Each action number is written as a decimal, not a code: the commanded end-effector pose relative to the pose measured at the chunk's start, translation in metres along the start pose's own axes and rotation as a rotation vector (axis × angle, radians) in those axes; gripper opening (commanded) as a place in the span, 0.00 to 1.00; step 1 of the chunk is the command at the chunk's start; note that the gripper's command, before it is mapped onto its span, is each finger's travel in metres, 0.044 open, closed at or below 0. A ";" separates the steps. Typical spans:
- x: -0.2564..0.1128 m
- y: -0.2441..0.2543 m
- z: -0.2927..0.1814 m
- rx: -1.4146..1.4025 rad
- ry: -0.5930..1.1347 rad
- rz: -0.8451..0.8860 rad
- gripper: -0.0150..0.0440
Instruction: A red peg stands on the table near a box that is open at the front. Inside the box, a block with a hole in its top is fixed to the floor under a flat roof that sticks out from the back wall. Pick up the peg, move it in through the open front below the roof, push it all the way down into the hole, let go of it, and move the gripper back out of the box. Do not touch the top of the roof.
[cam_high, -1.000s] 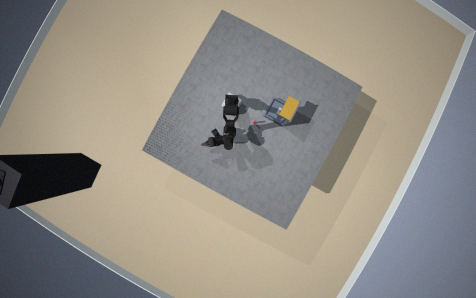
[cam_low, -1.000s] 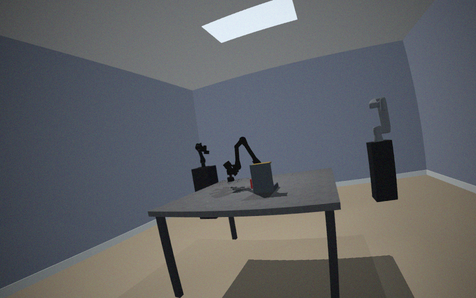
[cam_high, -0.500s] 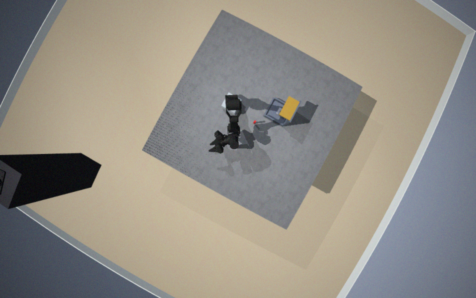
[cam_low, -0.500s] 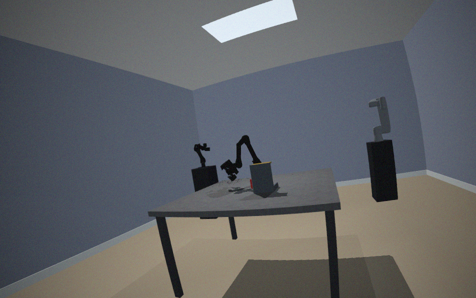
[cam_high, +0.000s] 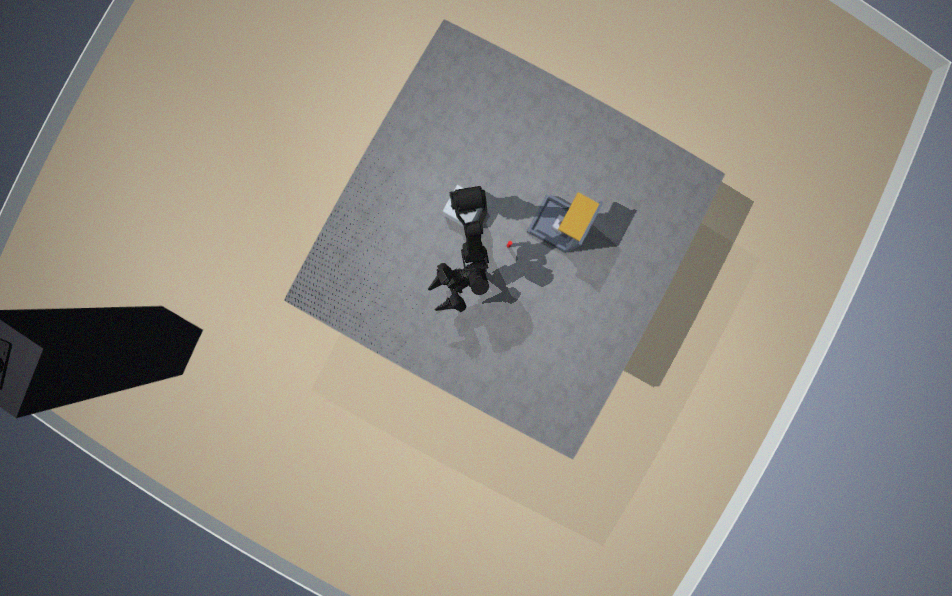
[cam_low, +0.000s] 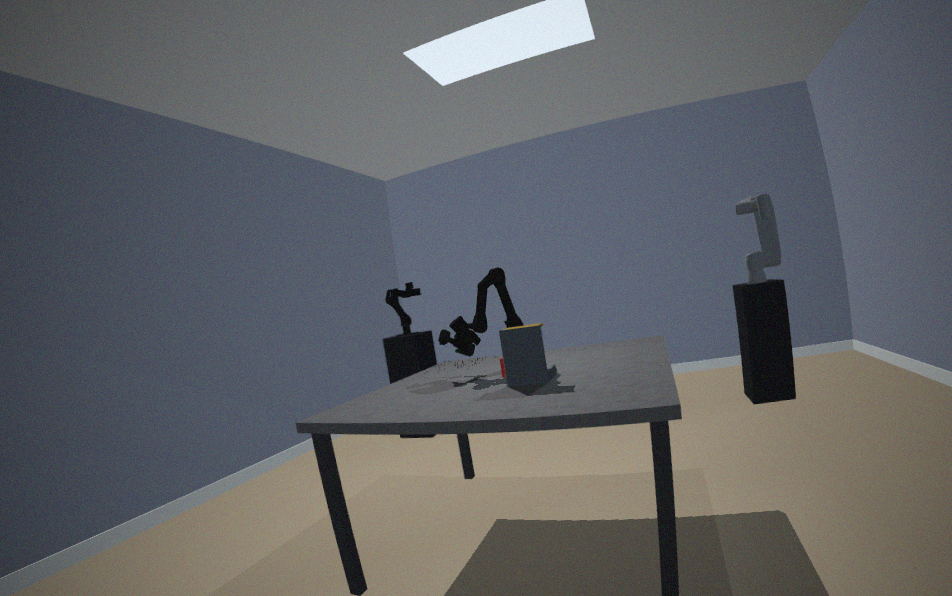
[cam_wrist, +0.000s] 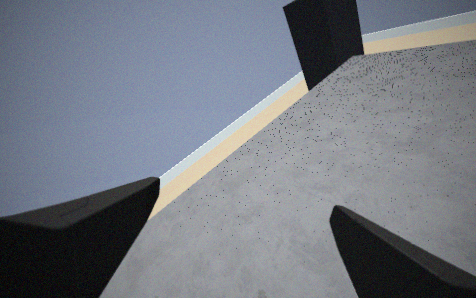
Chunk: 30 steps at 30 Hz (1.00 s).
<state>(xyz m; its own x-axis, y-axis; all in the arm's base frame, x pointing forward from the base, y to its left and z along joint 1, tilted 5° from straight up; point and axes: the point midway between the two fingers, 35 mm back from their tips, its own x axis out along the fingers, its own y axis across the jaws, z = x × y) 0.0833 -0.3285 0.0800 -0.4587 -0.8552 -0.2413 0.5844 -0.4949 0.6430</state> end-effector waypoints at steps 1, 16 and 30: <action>-0.011 0.004 -0.006 -0.155 0.046 0.032 1.00; -0.047 0.019 -0.024 -0.658 0.152 0.179 1.00; -0.083 0.027 -0.038 -1.123 0.196 0.364 1.00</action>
<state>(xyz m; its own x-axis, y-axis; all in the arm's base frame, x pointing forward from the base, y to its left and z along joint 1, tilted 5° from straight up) 0.1566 -0.2848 0.0898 -0.1329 -0.9339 -0.3320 0.9813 -0.0770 -0.1762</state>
